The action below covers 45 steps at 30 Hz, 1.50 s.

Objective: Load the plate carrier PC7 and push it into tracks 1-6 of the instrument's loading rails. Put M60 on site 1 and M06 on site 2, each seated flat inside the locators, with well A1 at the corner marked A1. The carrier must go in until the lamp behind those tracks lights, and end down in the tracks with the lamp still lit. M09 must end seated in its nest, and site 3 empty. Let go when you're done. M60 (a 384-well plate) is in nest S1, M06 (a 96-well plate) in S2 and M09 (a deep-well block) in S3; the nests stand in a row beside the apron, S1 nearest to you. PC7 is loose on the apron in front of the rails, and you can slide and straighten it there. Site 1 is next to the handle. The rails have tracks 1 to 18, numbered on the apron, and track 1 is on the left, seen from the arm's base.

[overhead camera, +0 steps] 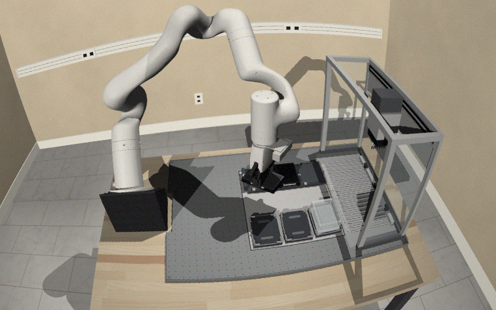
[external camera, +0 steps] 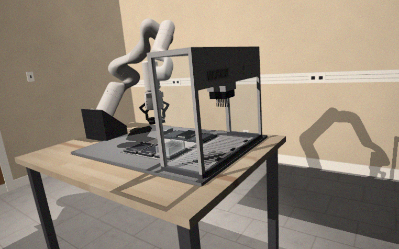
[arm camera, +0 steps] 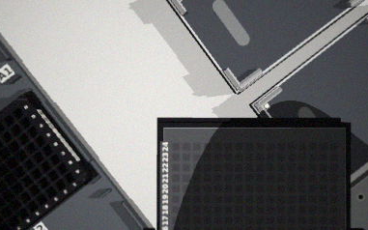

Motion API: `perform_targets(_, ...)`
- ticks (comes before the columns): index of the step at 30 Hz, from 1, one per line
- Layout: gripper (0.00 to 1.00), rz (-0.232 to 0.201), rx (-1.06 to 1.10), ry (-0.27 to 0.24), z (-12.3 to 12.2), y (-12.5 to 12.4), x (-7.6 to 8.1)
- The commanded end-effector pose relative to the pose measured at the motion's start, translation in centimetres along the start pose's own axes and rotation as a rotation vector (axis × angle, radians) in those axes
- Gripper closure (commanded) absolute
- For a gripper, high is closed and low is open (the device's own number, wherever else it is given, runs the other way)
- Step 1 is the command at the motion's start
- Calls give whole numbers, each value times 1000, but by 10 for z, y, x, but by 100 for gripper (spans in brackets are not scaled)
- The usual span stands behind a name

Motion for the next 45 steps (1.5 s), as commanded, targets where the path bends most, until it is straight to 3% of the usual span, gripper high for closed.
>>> perform_targets(1,100,16,126,12,-13,-12,1)
perform_targets(16,100,13,626,15,-70,-62,1)
perform_targets(26,100,12,663,15,-99,-89,1)
perform_targets(35,100,12,663,15,-99,-89,1)
perform_targets(45,100,10,997,18,-99,-89,1)
Point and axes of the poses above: the point where the finger pads meet when closed, its own x axis back along the fingers, its own y axis across the jaws, z = x × y, the point moved 4 cm from there along x, back along the fingers, and after that the axes turned 15 degrees about -x, right-handed, at the moved point
